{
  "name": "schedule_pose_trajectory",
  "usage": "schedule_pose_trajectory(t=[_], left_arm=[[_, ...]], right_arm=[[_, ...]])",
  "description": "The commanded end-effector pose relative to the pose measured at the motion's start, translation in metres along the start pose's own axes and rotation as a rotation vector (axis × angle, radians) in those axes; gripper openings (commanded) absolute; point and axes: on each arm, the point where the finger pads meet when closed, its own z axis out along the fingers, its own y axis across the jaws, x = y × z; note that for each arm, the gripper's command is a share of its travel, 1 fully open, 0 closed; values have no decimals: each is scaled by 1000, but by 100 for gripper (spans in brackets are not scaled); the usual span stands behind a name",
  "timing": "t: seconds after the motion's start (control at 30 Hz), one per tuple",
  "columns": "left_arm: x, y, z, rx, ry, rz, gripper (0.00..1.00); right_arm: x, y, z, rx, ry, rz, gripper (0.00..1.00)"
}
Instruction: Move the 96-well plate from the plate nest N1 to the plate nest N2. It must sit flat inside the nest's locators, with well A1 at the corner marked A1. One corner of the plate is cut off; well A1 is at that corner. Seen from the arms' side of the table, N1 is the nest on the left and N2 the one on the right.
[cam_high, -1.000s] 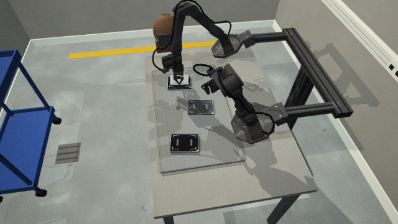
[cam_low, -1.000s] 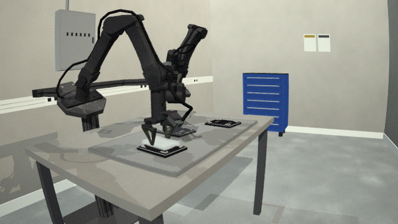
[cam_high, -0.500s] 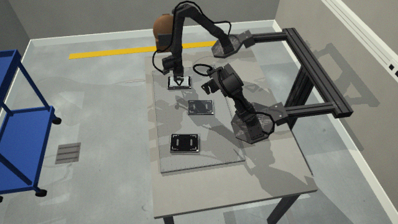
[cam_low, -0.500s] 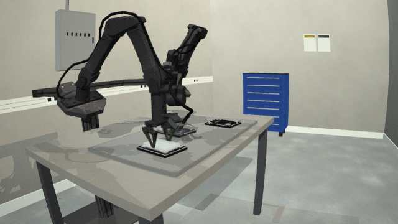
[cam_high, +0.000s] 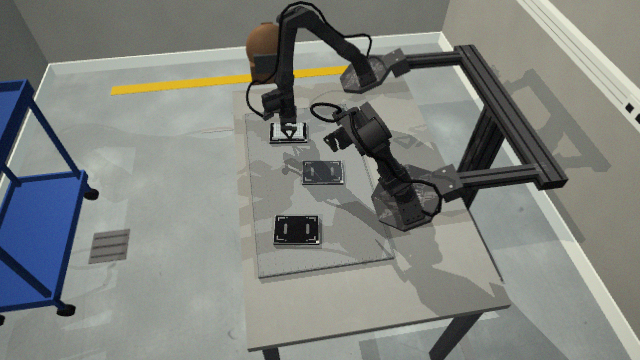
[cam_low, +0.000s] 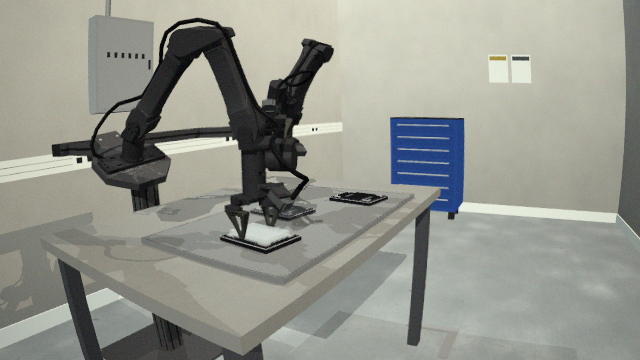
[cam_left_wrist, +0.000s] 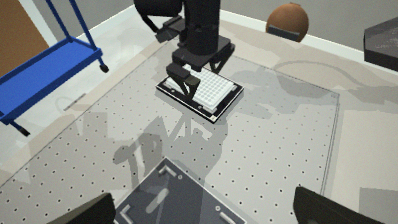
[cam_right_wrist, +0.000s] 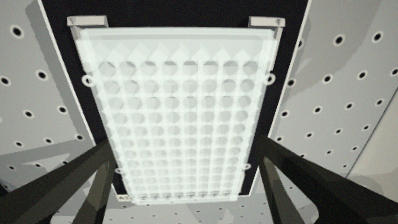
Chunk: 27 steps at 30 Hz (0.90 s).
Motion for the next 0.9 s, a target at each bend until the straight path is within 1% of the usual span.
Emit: schedule_pose_trajectory(t=[0.0,0.07,0.17,0.33,0.4,0.47,0.53,0.73,0.8,0.87], left_arm=[[-7,-3,-1,3,-25,-3,100],[-7,-3,-1,3,-25,-3,100],[-7,-3,-1,3,-25,-3,100],[-7,-3,-1,3,-25,-3,100],[-7,-3,-1,3,-25,-3,100],[-7,-3,-1,3,-25,-3,100],[-7,-3,-1,3,-25,-3,100],[-7,-3,-1,3,-25,-3,100],[-7,-3,-1,3,-25,-3,100],[-7,-3,-1,3,-25,-3,100]], right_arm=[[1,4,-10,-2,-25,-4,100],[7,3,-12,7,-10,-11,100],[6,3,-18,7,-11,-10,100],[-11,8,-34,-12,-46,1,100],[-21,12,-48,-25,-70,9,100],[-21,12,-48,-25,-70,9,100],[-25,13,-62,-30,-78,12,100],[-24,12,-122,-35,-82,15,100],[-13,6,-115,-21,-44,11,100],[-11,5,-109,-19,-38,4,100]])
